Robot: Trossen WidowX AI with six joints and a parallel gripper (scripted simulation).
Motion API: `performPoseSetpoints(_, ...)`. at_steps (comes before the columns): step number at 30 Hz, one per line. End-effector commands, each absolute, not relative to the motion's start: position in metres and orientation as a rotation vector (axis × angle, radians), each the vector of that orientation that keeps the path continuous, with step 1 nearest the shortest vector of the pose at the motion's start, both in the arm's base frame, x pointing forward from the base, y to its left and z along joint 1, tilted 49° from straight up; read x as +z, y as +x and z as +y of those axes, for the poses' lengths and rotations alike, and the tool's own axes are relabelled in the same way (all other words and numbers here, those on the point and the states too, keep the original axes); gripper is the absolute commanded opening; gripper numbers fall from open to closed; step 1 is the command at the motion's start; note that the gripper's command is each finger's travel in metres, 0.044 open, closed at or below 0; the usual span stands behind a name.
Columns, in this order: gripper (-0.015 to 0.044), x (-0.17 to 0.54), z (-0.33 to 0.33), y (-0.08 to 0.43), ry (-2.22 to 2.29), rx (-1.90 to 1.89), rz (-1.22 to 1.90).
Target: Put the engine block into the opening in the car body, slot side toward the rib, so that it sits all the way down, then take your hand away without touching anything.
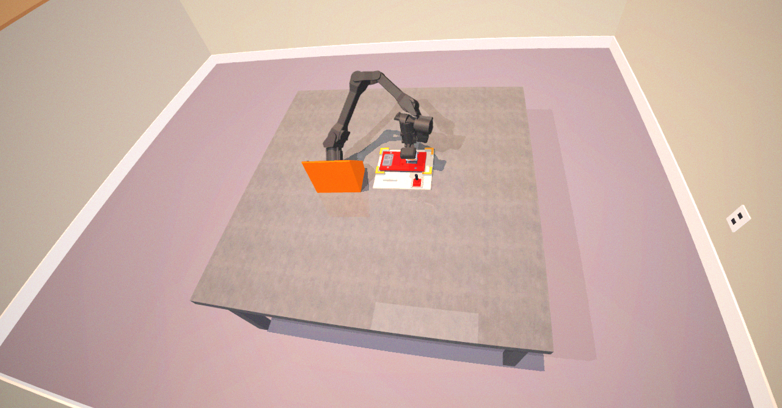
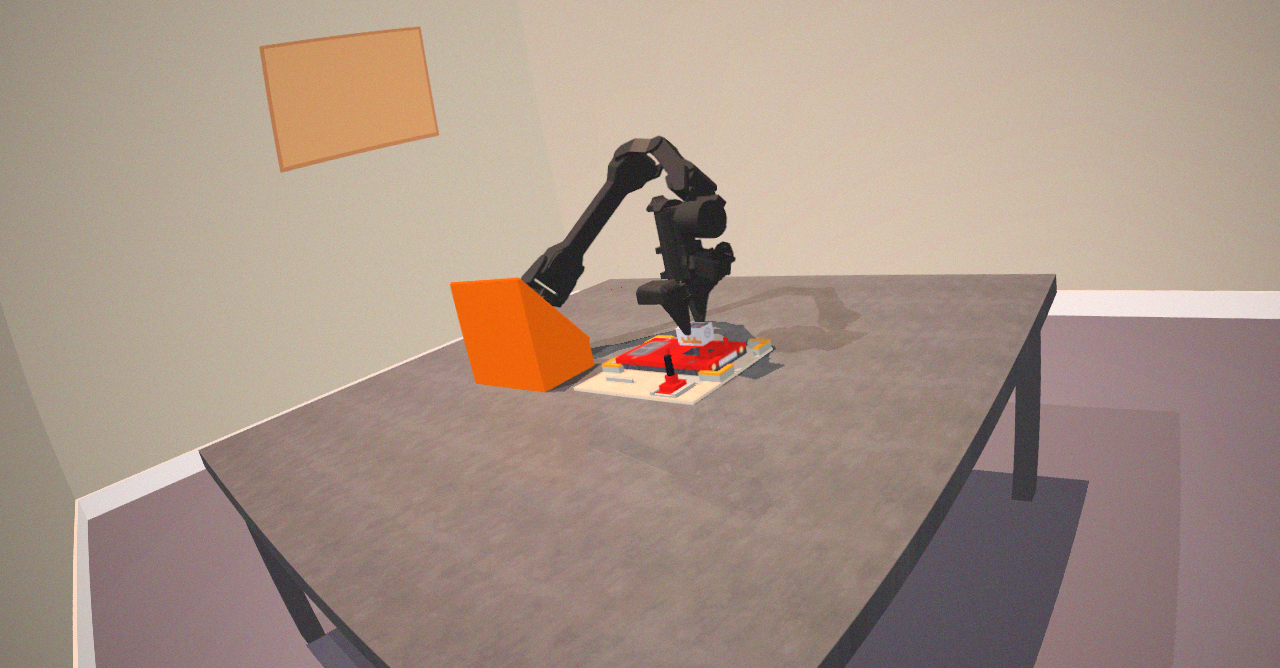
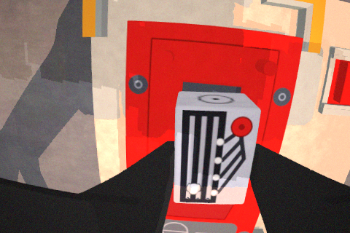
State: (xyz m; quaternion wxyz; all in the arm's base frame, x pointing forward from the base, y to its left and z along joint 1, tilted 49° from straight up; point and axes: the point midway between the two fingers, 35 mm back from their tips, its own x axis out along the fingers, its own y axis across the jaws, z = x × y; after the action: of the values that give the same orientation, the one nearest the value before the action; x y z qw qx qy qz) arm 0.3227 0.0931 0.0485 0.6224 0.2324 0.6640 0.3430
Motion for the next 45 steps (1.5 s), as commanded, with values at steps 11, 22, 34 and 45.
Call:
performPoseSetpoints(11, 0.0158, 0.0465, 0.0953, 0.3217, 0.593, 0.735, 1.559)
performPoseSetpoints(22, 0.0158, 0.0451, 0.0968, 0.3215, 0.568, 0.76, 1.544)
performPoseSetpoints(34, 0.0158, 0.0436, 0.0985, 0.3212, 0.584, 0.745, 1.553)
performPoseSetpoints(45, 0.0158, 0.0422, 0.0999, 0.321, 0.584, 0.746, 1.553)
